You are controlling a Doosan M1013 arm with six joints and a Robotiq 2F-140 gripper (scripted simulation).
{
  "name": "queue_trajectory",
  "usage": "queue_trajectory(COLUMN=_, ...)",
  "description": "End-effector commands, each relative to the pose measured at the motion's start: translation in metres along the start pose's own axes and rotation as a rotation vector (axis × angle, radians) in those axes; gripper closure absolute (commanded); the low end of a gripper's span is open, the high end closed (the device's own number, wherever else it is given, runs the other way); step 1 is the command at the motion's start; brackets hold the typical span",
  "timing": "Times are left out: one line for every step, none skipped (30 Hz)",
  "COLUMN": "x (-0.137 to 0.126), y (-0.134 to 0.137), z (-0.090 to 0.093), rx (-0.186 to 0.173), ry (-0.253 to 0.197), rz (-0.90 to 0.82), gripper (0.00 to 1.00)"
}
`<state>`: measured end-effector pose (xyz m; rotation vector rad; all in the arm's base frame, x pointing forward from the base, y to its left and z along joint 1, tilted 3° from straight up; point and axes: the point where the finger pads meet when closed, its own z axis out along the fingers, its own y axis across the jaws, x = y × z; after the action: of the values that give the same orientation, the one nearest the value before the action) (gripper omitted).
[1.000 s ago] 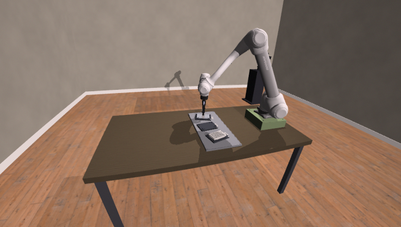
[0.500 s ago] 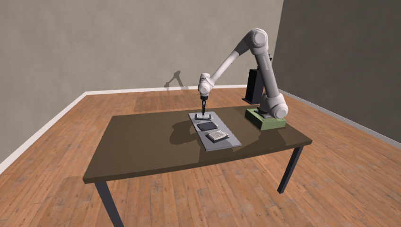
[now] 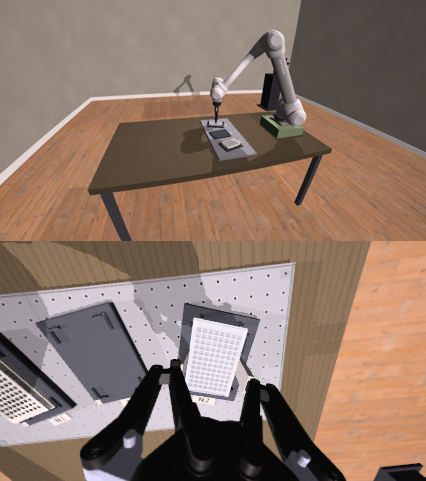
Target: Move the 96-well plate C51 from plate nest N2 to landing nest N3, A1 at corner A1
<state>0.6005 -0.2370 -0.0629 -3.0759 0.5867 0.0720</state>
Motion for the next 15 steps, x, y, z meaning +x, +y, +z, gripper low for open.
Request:
queue_trajectory(x=-0.001, y=-0.003, z=-0.001, rx=-0.001, ry=-0.002, rz=-0.003, gripper=1.00)
queue_trajectory(x=-0.001, y=-0.003, z=-0.002, rx=-0.001, ry=-0.002, rz=-0.003, gripper=1.00)
queue_trajectory(x=-0.001, y=-0.003, z=-0.003, rx=-0.001, ry=-0.002, rz=-0.003, gripper=1.00)
queue_trajectory(x=-0.001, y=-0.003, z=-0.005, rx=-0.001, ry=-0.002, rz=-0.003, gripper=1.00)
queue_trajectory(x=-0.001, y=-0.003, z=-0.006, rx=-0.001, ry=-0.002, rz=-0.003, gripper=1.00)
queue_trajectory(x=-0.001, y=-0.003, z=-0.008, rx=-0.001, ry=-0.002, rz=-0.003, gripper=1.00)
queue_trajectory(x=-0.001, y=-0.003, z=-0.010, rx=-0.001, ry=-0.002, rz=-0.003, gripper=1.00)
queue_trajectory(x=-0.001, y=-0.003, z=-0.012, rx=-0.001, ry=-0.002, rz=-0.003, gripper=1.00)
queue_trajectory(x=-0.001, y=-0.003, z=-0.015, rx=-0.001, ry=-0.002, rz=-0.003, gripper=1.00)
queue_trajectory(x=-0.001, y=-0.003, z=-0.017, rx=-0.001, ry=-0.002, rz=-0.003, gripper=1.00)
queue_trajectory(x=-0.001, y=-0.003, z=-0.017, rx=-0.001, ry=-0.002, rz=-0.003, gripper=1.00)
queue_trajectory(x=-0.001, y=-0.003, z=-0.017, rx=-0.001, ry=-0.002, rz=-0.003, gripper=1.00)
queue_trajectory(x=-0.001, y=-0.003, z=-0.019, rx=-0.001, ry=-0.002, rz=-0.003, gripper=1.00)
queue_trajectory(x=-0.001, y=-0.003, z=-0.022, rx=-0.001, ry=-0.002, rz=-0.003, gripper=1.00)
queue_trajectory(x=-0.001, y=-0.003, z=-0.024, rx=-0.001, ry=-0.002, rz=-0.003, gripper=1.00)
